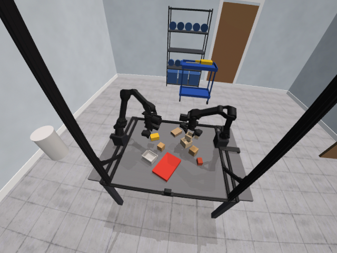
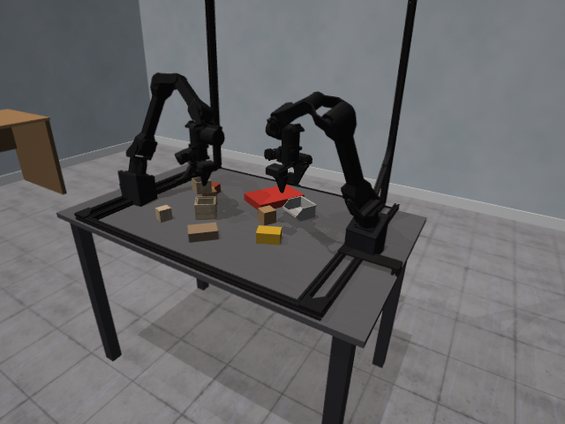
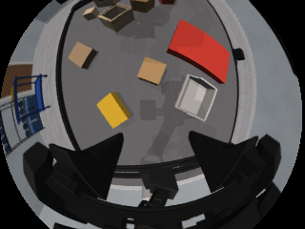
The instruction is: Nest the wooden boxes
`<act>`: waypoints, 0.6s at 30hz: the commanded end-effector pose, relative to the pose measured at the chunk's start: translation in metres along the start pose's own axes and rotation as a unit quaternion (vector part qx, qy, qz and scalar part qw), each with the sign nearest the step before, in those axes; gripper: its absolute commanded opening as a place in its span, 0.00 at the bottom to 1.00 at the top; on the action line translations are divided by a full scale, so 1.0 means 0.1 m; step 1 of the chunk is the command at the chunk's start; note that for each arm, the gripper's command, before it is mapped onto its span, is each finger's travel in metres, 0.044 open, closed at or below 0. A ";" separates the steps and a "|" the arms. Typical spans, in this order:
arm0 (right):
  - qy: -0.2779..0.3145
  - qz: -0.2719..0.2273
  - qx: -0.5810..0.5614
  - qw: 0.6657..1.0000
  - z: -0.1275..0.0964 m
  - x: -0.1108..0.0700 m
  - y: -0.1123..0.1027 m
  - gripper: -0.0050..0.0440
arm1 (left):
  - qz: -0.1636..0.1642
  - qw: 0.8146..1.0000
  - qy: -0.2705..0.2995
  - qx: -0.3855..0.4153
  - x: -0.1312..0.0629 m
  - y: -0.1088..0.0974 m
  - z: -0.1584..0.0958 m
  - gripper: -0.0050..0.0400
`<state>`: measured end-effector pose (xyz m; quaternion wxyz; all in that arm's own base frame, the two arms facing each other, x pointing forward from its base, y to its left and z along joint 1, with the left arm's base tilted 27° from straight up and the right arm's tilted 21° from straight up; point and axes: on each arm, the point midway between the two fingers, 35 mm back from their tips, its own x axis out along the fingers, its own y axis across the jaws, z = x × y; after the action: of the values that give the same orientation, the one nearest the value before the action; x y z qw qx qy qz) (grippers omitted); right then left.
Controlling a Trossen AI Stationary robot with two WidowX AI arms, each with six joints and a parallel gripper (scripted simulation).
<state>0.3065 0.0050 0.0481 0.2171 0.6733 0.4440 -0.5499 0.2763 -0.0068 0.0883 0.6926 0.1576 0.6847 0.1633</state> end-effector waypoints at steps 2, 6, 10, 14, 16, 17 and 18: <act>-0.001 0.000 0.057 0.998 -0.02 -0.02 0.06 0.10 | -0.001 1.000 0.001 0.000 0.00 0.00 0.00 1.00; -0.001 0.000 0.127 0.992 -0.04 -0.03 0.11 0.10 | -0.001 1.000 0.001 0.000 0.00 0.00 0.00 1.00; -0.001 0.000 0.186 0.983 -0.06 -0.05 0.15 0.10 | -0.001 1.000 0.001 0.000 0.00 0.00 0.00 1.00; -0.001 0.000 0.188 0.982 -0.06 -0.05 0.15 0.10 | -0.001 1.000 0.001 0.000 0.00 0.00 0.00 1.00; -0.001 0.000 0.188 0.982 -0.06 -0.05 0.15 0.10 | 0.000 1.000 -0.002 0.000 0.01 -0.01 0.01 1.00; -0.001 0.000 0.188 0.982 -0.06 -0.05 0.15 0.10 | 0.000 1.000 -0.002 0.000 0.01 -0.01 0.01 1.00; -0.001 0.000 0.188 0.982 -0.06 -0.05 0.15 0.10 | 0.000 1.000 -0.002 0.000 0.01 -0.01 0.01 1.00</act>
<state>0.3208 0.0002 0.0515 0.0895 0.7016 0.3356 -0.6222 0.2767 -0.0069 0.0881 0.6932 0.1572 0.6841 0.1634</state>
